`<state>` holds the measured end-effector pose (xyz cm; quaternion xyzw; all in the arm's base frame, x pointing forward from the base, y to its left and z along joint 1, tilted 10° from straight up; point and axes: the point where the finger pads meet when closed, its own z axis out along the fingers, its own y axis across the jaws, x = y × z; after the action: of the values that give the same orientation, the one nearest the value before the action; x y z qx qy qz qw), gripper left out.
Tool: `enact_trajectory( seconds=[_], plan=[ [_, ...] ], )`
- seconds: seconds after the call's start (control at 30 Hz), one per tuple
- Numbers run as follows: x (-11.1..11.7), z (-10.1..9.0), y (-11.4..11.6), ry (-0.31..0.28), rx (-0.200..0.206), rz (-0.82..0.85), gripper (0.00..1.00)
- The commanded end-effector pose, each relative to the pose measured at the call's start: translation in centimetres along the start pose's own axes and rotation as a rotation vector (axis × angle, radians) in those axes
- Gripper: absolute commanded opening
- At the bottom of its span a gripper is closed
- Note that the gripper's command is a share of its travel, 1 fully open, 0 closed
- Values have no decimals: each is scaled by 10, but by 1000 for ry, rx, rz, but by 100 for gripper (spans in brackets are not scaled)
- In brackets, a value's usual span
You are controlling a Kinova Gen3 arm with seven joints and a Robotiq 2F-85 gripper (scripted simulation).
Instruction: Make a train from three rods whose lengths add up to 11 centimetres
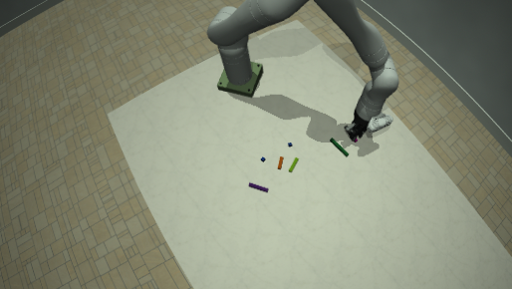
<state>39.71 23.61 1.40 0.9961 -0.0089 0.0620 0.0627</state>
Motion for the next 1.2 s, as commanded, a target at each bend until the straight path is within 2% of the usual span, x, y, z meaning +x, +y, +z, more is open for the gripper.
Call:
enact_trajectory(
  seconds=[0.0, 1.17],
  plan=[
    [0, -1, 0, 1, 1, 0, 24],
    [0, 16, 0, 1, 1, 0, 24]
  ],
)
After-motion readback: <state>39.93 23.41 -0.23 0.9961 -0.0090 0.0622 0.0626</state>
